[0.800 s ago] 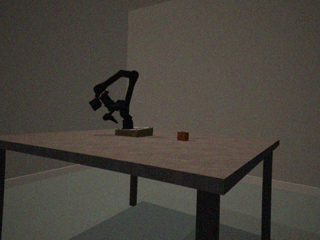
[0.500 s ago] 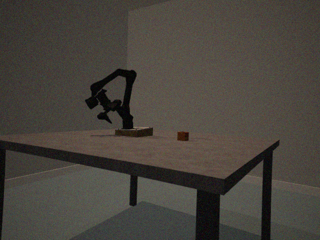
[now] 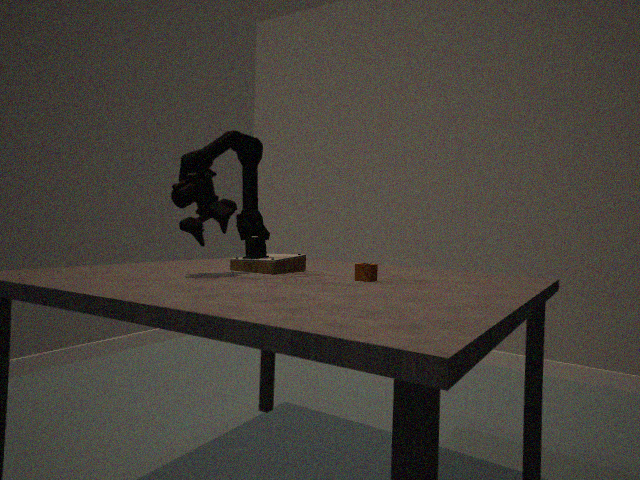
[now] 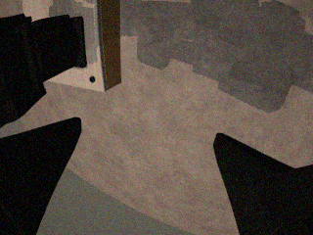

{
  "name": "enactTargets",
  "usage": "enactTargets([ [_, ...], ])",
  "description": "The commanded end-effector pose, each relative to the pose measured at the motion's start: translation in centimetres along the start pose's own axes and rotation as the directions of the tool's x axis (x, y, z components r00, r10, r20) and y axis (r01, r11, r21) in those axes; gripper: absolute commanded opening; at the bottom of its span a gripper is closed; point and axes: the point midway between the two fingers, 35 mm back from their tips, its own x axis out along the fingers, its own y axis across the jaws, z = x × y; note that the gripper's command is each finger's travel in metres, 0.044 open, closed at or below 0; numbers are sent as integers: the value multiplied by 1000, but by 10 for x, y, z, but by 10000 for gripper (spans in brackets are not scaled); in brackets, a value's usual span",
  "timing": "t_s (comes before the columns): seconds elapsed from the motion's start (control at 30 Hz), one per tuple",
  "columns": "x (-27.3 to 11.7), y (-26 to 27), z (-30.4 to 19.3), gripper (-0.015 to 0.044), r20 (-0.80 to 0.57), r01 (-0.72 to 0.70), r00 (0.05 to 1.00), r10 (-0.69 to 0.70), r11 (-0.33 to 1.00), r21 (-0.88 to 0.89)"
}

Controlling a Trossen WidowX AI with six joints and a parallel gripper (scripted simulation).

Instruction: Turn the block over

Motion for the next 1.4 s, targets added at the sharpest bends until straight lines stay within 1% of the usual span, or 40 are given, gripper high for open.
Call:
enactTargets([
  [0.0,-21,-21,36,440,-29,79,997,-78,997,8],
  [0.17,-42,-35,90,440,-52,170,984,-169,985,12],
  [0.23,-48,-34,113,440,-57,207,977,-208,978,-15],
  [0.4,-58,-24,162,440,-53,281,957,-285,957,-72],
  [0.5,-63,-19,186,440,-41,309,949,-312,949,-67],
  [0.63,-68,-1,234,440,-15,372,927,-374,925,-79],
  [0.87,-67,51,312,440,58,442,897,-439,894,-73],
  [1.07,-53,124,378,440,144,457,882,-448,889,-36],
  [1.3,-19,223,423,440,230,433,878,-420,901,-9],
  [1.37,-14,236,426,440,238,428,878,-414,904,-5],
])
